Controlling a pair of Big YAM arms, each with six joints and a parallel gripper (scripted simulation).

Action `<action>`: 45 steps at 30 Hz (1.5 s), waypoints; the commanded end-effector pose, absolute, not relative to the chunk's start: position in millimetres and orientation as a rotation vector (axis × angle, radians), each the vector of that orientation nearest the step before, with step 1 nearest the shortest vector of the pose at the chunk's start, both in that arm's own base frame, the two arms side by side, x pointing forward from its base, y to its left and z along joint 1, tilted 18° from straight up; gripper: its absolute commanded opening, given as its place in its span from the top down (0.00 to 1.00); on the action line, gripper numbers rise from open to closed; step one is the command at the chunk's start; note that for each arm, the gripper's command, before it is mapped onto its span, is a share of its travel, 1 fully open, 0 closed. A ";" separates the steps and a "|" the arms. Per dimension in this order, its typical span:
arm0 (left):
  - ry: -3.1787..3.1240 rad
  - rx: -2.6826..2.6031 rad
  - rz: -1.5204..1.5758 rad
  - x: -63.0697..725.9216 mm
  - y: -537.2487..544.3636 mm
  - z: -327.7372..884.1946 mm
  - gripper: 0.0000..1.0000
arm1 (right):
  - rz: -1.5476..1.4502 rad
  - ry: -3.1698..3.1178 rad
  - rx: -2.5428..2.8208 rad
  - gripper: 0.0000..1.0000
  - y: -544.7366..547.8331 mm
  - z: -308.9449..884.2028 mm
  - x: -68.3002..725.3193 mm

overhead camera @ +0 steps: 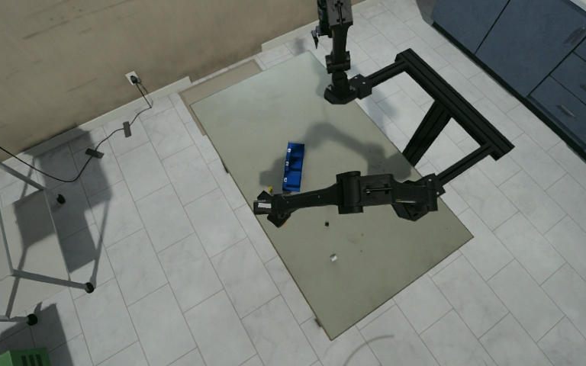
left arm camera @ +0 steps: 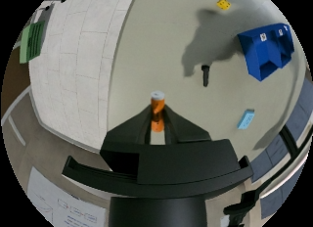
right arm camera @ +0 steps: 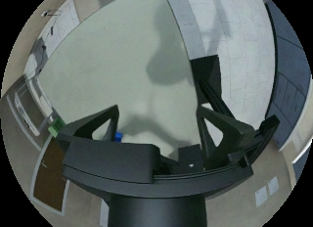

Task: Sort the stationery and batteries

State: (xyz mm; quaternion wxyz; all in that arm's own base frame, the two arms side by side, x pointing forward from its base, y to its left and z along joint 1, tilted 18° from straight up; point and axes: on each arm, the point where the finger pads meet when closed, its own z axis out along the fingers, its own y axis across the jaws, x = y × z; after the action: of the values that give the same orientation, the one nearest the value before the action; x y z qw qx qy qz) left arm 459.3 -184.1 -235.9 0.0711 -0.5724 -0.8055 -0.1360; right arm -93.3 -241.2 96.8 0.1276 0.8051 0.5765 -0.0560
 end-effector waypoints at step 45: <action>-2.430 -1.735 -0.400 304.1 -366.2 -293.1 0.91 | -0.206 1.644 2.342 0.00 -257.4 117.6 -105.6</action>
State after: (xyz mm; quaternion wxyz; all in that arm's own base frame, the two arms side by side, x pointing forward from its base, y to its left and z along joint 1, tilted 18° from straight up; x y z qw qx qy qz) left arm 310.3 -341.3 -287.8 0.0716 -0.5818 -0.7992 -0.1328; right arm -93.3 -241.2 96.8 0.1276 0.8051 0.5765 -0.0560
